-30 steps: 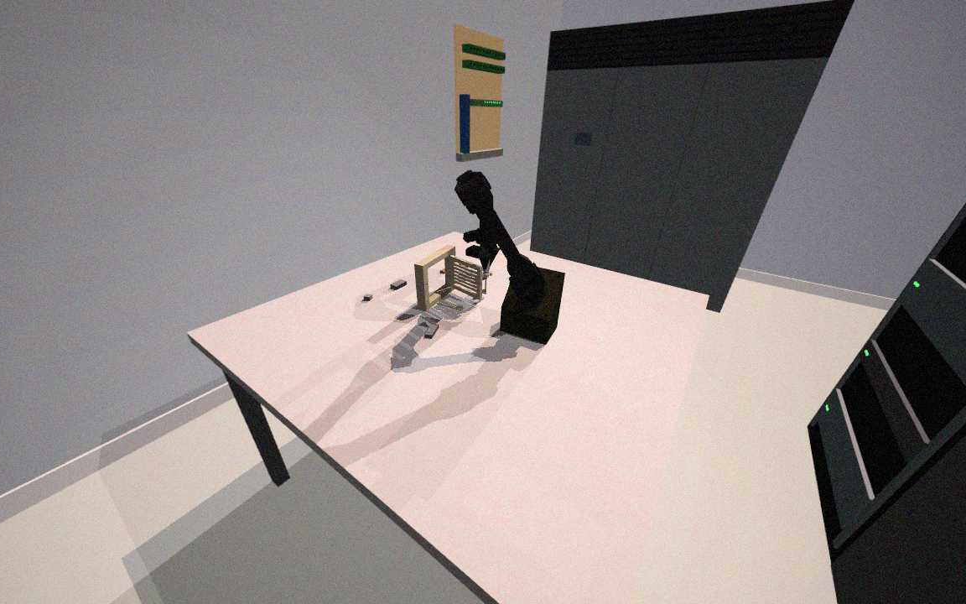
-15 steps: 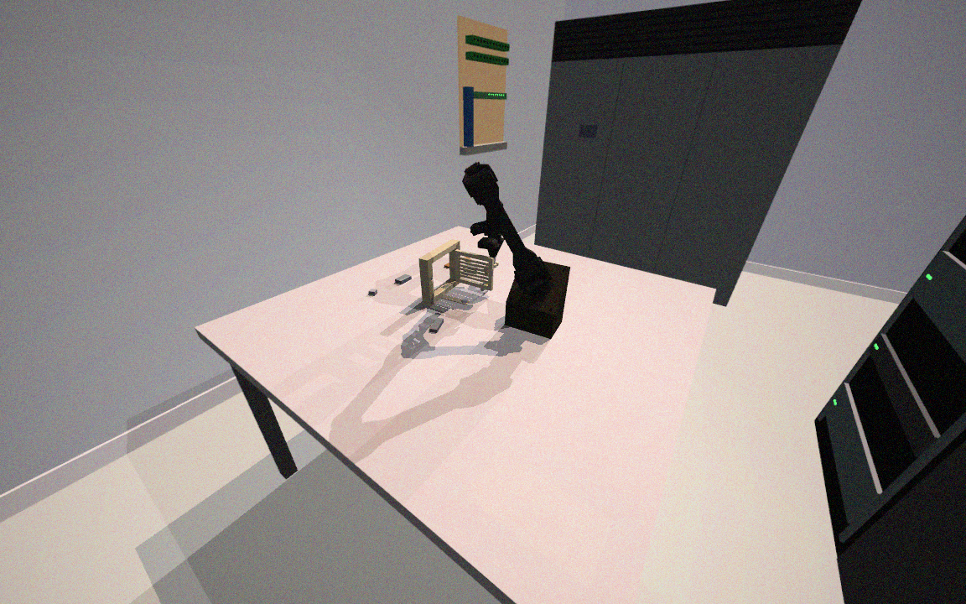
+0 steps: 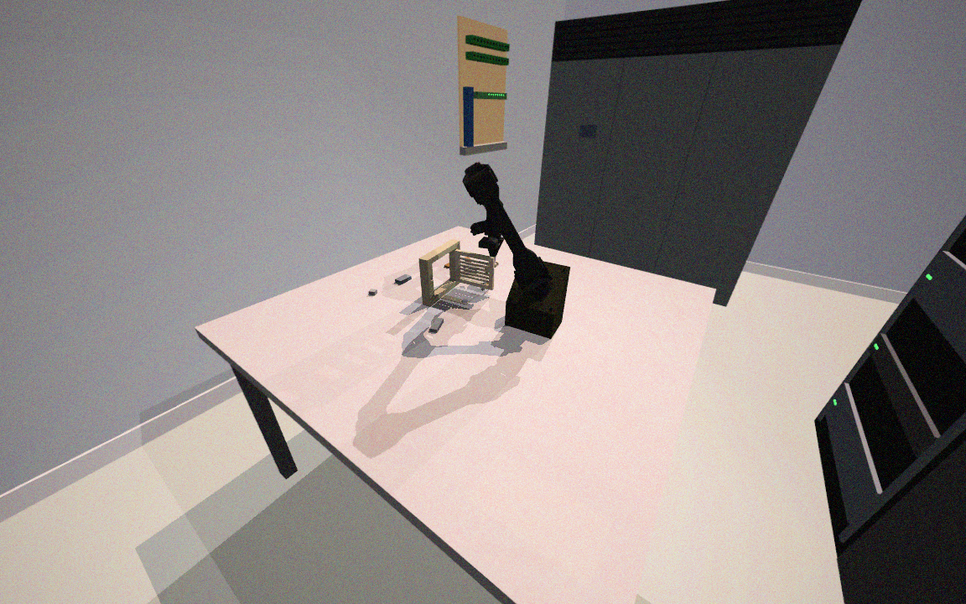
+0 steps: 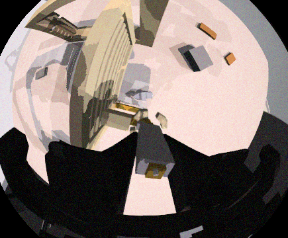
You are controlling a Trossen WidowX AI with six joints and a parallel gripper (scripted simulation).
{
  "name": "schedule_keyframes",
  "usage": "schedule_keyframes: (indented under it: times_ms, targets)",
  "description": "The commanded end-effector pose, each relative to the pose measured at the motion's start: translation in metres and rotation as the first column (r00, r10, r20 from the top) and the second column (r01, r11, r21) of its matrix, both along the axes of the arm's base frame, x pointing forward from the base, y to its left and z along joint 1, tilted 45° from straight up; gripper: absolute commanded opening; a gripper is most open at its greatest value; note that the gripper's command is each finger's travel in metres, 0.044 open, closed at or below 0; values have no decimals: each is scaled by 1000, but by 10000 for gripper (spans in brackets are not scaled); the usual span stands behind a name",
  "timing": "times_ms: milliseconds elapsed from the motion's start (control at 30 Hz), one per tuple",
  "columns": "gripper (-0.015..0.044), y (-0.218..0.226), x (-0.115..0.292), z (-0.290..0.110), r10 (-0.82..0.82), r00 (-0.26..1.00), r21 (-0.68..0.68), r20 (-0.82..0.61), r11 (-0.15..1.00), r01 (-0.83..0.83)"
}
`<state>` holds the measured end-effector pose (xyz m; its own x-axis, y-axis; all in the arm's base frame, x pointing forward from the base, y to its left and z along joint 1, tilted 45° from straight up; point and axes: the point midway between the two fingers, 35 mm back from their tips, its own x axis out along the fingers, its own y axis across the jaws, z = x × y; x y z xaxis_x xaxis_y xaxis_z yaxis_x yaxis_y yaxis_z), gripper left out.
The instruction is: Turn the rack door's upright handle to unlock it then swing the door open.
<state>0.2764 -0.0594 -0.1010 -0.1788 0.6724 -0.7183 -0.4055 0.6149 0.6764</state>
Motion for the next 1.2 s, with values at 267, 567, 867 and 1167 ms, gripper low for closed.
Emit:
schedule_keyframes:
  times_ms: [267,567,867,1167]
  targets:
    - [280,0,1,-1,7,1000,2,4,1000,-7]
    - [280,-9,4,7,6,1000,1,4,1000,-6]
    - [280,-19,7,18,5,1000,0,3,1000,-5]
    - [280,-30,10,29,4,1000,-1,2,1000,-4]
